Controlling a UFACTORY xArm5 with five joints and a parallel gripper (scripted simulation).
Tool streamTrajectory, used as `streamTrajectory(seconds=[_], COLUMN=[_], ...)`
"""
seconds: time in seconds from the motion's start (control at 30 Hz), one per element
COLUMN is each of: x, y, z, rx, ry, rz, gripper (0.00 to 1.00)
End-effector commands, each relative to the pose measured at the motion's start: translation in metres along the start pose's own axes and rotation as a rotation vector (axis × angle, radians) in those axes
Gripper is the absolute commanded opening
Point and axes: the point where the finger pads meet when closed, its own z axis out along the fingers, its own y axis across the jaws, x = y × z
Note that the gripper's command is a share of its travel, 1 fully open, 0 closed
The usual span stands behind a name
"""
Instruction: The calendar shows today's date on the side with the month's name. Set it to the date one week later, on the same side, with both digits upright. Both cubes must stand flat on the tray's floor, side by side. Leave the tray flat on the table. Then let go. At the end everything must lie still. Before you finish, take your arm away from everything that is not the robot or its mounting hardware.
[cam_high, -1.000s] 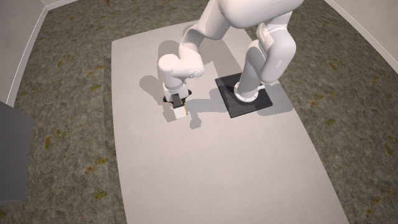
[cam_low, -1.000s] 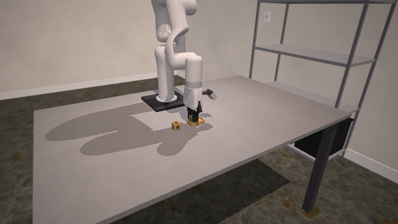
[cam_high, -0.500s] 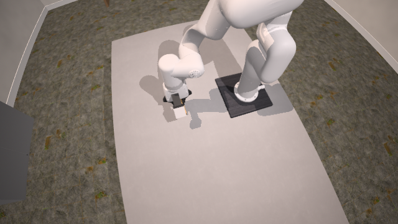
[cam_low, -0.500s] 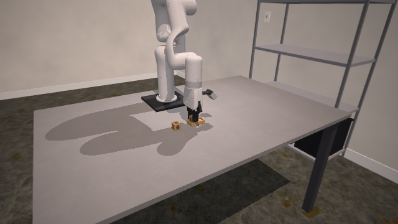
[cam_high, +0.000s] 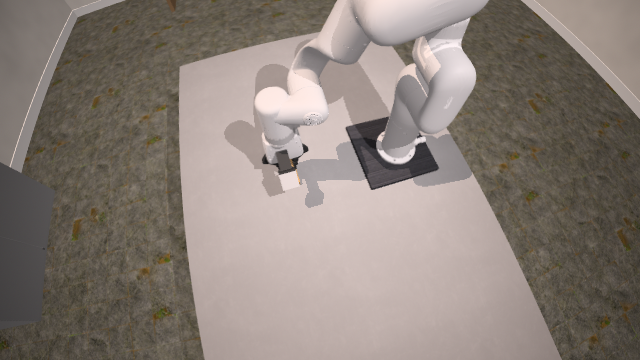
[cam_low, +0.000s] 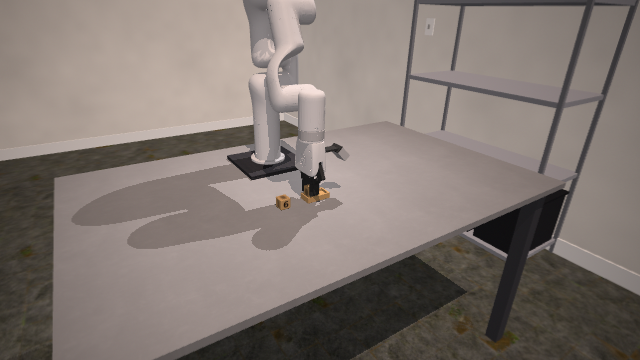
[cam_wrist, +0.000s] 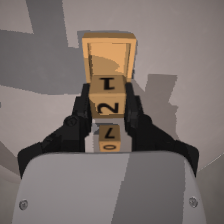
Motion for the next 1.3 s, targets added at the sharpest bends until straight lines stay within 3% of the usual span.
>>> streamTrajectory(seconds=[0.0, 0.6, 1.1, 1.27], x=[-0.0001, -0.0001, -0.0001, -0.0001], y=[0.0012, 0.0012, 0.0012, 0.0012], z=[-0.0009, -0.0009, -0.0009, -0.0009], rx=[-0.003, -0.003, -0.003, -0.003], ry=[0.0, 0.0, 0.0, 0.0], rz=[0.0, 0.0, 0.0, 0.0], gripper=[0.29, 0.29, 0.49, 0.49])
